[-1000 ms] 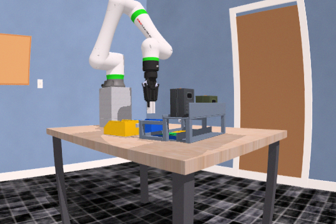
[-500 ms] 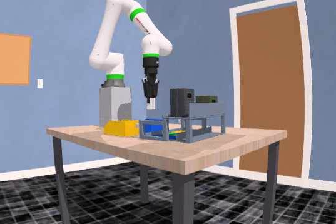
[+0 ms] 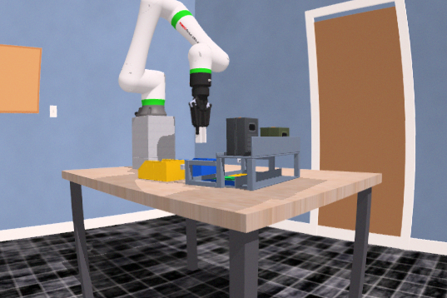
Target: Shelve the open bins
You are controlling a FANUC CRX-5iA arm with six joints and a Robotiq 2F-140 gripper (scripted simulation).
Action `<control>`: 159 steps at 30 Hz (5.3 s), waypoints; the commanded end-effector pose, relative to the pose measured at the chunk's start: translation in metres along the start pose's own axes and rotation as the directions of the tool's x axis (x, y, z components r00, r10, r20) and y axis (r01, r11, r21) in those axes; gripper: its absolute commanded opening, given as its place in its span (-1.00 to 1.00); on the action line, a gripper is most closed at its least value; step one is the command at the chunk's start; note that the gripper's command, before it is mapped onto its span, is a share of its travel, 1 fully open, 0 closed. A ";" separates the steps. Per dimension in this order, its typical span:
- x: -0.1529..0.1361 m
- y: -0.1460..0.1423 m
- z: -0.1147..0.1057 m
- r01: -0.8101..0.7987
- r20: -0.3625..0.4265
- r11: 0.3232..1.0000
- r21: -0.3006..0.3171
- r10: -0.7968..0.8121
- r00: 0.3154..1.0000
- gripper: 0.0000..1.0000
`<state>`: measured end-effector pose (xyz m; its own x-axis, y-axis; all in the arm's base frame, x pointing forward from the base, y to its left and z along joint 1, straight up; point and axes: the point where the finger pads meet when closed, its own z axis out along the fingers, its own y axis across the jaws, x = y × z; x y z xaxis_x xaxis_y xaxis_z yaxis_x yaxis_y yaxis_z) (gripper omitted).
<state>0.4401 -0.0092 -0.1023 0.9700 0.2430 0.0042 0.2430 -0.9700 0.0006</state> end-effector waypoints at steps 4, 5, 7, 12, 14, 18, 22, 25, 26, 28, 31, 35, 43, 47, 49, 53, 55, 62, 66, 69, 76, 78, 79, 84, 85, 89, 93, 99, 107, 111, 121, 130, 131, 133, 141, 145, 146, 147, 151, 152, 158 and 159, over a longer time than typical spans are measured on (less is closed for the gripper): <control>0.000 0.000 -0.003 0.000 0.000 1.000 0.000 0.000 1.000 -0.69; 0.000 0.000 -0.003 0.000 0.000 1.000 0.000 0.000 1.000 -0.69; 0.000 0.000 -0.003 0.000 0.000 1.000 0.000 0.000 1.000 -0.69; 0.000 0.000 -0.003 0.000 0.000 1.000 0.000 0.000 1.000 -0.69; 0.000 0.000 -0.003 0.000 0.000 1.000 0.000 0.000 1.000 -0.69; 0.000 0.000 -0.003 0.000 0.000 1.000 0.000 0.000 1.000 -1.00; 0.000 0.000 -0.003 0.000 0.000 1.000 0.000 0.000 1.000 -1.00; 0.000 0.000 -0.003 0.000 0.000 1.000 0.000 0.000 1.000 -1.00; 0.000 0.000 -0.003 0.000 0.000 1.000 0.000 0.000 1.000 -1.00; 0.000 0.000 -0.003 0.000 0.000 1.000 0.000 0.000 1.000 -1.00; 0.000 0.000 -0.003 0.000 0.000 1.000 0.000 0.000 1.000 -1.00; 0.000 0.000 -0.003 0.000 0.000 1.000 0.000 0.000 1.000 -1.00; 0.000 0.000 -0.003 0.000 0.000 1.000 0.000 0.000 1.000 -1.00; 0.000 0.000 -0.003 0.000 0.000 1.000 0.000 0.000 1.000 -1.00; 0.000 0.000 -0.003 0.000 0.000 1.000 0.000 0.000 1.000 -1.00; 0.000 0.015 -0.004 -0.001 0.000 1.000 0.000 0.001 1.000 -1.00; -0.003 0.047 -0.006 -0.004 0.000 1.000 0.000 0.004 1.000 -1.00; -0.012 0.094 -0.008 -0.008 0.000 1.000 0.000 0.008 1.000 -1.00; -0.021 0.125 -0.010 -0.010 0.000 1.000 0.000 0.010 1.000 -1.00; -0.029 0.147 -0.011 -0.012 0.000 1.000 0.000 0.012 1.000 -1.00; -0.051 0.197 -0.013 -0.016 0.000 1.000 0.000 0.016 1.000 -1.00; -0.058 0.210 -0.014 -0.017 0.000 1.000 0.000 0.017 1.000 -1.00; -0.062 0.216 -0.014 -0.017 0.000 1.000 0.000 0.017 1.000 -1.00; -0.065 0.221 -0.014 -0.018 0.000 1.000 0.000 0.018 1.000 -1.00; -0.065 0.221 -0.014 -0.018 0.000 1.000 0.000 0.018 1.000 -1.00; -0.065 0.221 -0.014 -0.018 0.000 1.000 0.000 0.018 1.000 -1.00; -0.065 0.221 -0.014 -0.018 0.000 1.000 0.000 0.018 1.000 -0.69; -0.065 0.221 -0.014 -0.018 0.000 1.000 0.000 0.018 1.000 -0.69; -0.065 0.221 -0.014 -0.018 0.000 1.000 0.000 0.018 1.000 -0.69; -0.065 0.221 -0.014 -0.018 0.000 1.000 0.000 0.018 1.000 -0.69; -0.065 0.221 -0.014 -0.018 0.000 1.000 0.000 0.018 1.000 -0.69; -0.065 0.221 -0.014 -0.018 0.000 1.000 0.000 0.018 1.000 -0.69; -0.065 0.221 -0.014 -0.018 0.000 1.000 0.000 0.018 1.000 -0.69; -0.065 0.221 -0.013 -0.018 0.000 1.000 0.000 0.018 1.000 -0.69; -0.065 0.221 -0.006 -0.018 0.000 1.000 0.000 0.018 1.000 -0.69; -0.065 0.221 -0.003 -0.018 0.000 1.000 0.000 0.018 1.000 -0.69; -0.065 0.221 -0.001 -0.018 0.000 1.000 0.000 0.018 1.000 -0.69; -0.065 0.221 0.001 -0.018 0.000 1.000 0.000 0.018 1.000 -0.69; -0.065 0.221 0.008 -0.018 0.000 1.000 0.000 0.018 1.000 -0.69; -0.065 0.221 0.010 -0.018 0.000 1.000 0.000 0.018 1.000 -0.69; -0.065 0.221 0.023 -0.018 0.000 1.000 0.000 0.018 1.000 -0.69; -0.065 0.221 0.023 -0.018 0.000 1.000 0.000 0.018 1.000 -0.69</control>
<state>0.4306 -0.2392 -0.1215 0.9742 0.2257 0.0043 0.2257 -0.9742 0.0002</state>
